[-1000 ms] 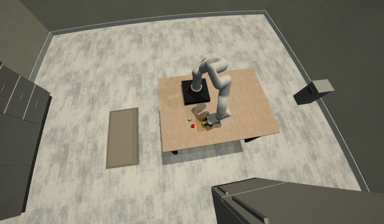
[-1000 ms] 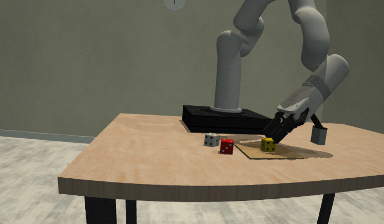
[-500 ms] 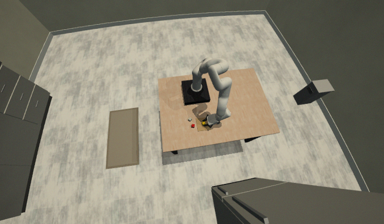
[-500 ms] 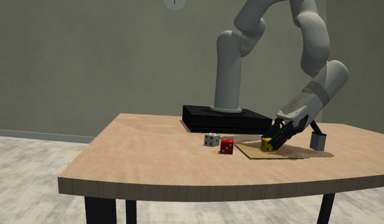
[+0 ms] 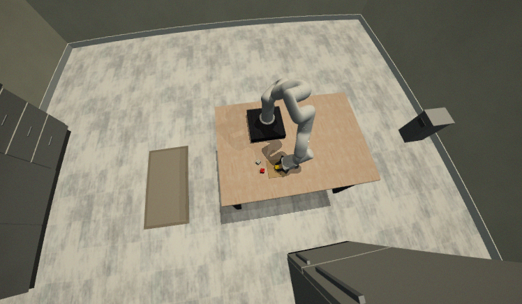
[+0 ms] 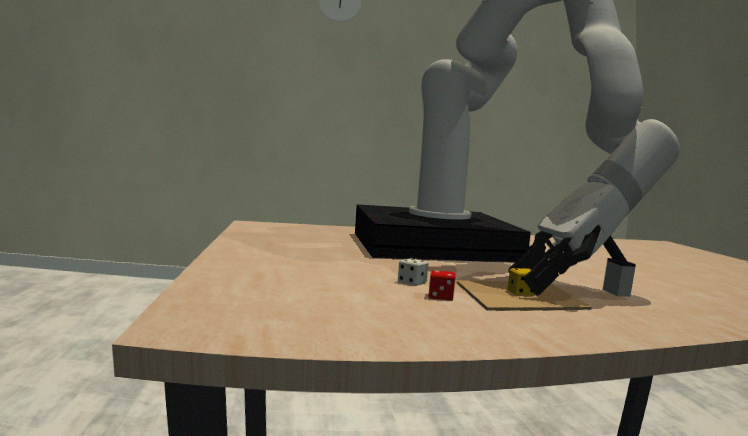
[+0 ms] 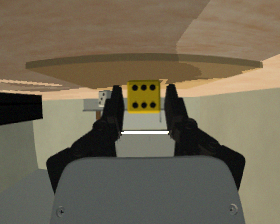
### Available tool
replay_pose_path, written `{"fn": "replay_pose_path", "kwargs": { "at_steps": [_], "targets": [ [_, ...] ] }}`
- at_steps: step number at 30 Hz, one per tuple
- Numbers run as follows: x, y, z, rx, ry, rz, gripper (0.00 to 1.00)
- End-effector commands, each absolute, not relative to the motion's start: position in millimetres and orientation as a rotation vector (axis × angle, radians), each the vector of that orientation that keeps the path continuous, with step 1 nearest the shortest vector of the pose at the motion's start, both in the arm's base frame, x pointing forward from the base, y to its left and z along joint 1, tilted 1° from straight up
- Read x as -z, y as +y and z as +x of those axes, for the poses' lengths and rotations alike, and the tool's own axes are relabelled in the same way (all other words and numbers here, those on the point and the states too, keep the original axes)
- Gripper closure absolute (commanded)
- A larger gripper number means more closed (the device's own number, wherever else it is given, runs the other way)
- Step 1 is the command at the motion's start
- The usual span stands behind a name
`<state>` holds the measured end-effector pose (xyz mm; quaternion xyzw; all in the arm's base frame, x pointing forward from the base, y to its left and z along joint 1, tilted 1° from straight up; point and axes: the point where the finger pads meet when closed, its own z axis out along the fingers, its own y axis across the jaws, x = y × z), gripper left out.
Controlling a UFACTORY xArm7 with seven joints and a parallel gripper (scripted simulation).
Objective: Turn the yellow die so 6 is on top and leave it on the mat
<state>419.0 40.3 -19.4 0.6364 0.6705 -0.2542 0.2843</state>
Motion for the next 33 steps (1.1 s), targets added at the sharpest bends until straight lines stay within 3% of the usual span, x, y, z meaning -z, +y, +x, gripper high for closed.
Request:
{"fn": "replay_pose_path", "kwargs": {
  "at_steps": [1,28,29,33],
  "targets": [
    [18.4,40.7,420.2,0.676,1.793,1.704,0.53],
    [18.4,40.7,420.2,0.676,1.793,1.704,0.53],
    [18.4,40.7,420.2,0.676,1.793,1.704,0.73],
    [18.4,40.7,420.2,0.676,1.793,1.704,0.73]
  ]
}}
